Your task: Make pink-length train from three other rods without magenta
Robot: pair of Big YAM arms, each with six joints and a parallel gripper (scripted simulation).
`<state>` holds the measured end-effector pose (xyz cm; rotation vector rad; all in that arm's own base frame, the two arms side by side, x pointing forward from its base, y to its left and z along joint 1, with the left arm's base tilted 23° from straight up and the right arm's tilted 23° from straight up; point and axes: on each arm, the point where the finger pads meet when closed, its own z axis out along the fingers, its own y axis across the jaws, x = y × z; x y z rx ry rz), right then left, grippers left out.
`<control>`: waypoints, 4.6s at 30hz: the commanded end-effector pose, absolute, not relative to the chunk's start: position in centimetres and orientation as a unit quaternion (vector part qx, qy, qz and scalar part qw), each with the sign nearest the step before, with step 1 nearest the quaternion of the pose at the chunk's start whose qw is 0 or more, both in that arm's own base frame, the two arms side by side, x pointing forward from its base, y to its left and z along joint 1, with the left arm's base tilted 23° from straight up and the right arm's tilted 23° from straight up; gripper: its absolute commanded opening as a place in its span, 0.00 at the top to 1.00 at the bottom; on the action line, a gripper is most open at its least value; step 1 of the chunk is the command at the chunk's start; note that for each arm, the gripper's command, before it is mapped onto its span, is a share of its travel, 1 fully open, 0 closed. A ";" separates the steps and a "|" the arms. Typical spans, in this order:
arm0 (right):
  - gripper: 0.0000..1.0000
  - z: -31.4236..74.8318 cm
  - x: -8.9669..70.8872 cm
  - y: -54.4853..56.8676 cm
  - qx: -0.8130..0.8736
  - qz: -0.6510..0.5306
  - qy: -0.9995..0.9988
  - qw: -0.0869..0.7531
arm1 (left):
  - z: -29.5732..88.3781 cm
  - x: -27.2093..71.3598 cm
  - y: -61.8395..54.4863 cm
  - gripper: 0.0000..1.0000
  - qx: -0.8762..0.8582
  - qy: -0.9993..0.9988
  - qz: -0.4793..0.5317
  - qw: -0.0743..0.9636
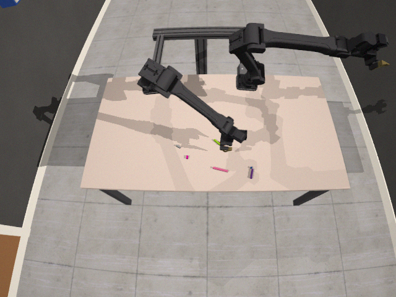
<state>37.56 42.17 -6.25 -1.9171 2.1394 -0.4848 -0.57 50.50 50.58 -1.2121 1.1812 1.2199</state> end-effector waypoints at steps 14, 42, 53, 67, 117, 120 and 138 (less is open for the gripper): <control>0.00 -4.9 39.5 48.2 -0.423 -0.124 0.883 0.163 | 55.4 -1.1 50.3 0.00 -0.478 0.467 0.532 0.520; 0.00 -4.1 42.3 54.5 -0.029 -0.045 0.978 0.201 | 55.4 -1.1 50.3 0.00 -0.478 0.467 0.532 0.520; 0.00 -3.8 43.1 56.7 0.129 -0.011 0.970 0.206 | 55.4 -1.1 50.3 0.00 -0.478 0.467 0.532 0.520; 0.00 -3.5 44.0 59.2 0.321 0.031 0.924 0.204 | 55.4 -1.1 50.3 0.00 -0.478 0.467 0.532 0.520; 0.00 -3.1 44.1 59.3 0.383 0.041 0.901 0.201 | 55.4 -1.1 50.3 0.00 -0.478 0.467 0.532 0.520; 0.00 -3.1 44.1 59.3 0.383 0.041 0.901 0.201 | 55.4 -1.1 50.3 0.00 -0.478 0.467 0.532 0.520; 0.00 -3.1 44.1 59.3 0.383 0.041 0.901 0.201 | 55.4 -1.1 50.3 0.00 -0.478 0.467 0.532 0.520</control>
